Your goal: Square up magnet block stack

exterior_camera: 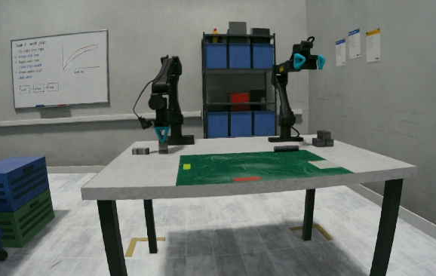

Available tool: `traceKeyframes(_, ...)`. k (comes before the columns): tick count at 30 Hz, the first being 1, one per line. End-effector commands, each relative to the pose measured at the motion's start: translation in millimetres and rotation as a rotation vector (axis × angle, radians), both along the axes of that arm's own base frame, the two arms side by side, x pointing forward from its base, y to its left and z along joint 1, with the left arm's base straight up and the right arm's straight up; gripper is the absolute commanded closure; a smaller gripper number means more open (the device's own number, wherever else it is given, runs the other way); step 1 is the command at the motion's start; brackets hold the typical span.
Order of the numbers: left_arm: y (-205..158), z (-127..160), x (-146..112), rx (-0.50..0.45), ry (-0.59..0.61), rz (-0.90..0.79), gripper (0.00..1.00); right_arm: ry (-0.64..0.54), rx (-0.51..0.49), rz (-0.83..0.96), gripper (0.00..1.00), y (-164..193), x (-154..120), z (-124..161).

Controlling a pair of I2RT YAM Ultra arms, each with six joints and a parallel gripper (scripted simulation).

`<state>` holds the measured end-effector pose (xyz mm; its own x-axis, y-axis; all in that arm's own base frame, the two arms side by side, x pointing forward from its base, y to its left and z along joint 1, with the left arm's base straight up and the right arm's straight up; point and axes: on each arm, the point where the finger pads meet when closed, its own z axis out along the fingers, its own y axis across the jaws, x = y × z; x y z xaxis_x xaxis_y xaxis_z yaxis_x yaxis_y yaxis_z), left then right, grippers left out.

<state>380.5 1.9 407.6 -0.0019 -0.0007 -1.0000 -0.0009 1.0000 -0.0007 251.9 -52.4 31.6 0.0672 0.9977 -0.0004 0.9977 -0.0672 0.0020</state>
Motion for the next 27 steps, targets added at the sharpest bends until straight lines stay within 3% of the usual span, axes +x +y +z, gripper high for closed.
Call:
traceKeyframes(1,-1.9,18.0,-8.9,0.008,-0.027,-0.002,0.0,-0.013,-0.006,0.001,0.67,-1.4,3.0,12.0)
traceKeyframes(27,-2.0,18.1,-8.9,0.008,-0.027,-0.002,0.0,-0.013,-0.006,0.001,0.69,-1.4,3.0,12.0)
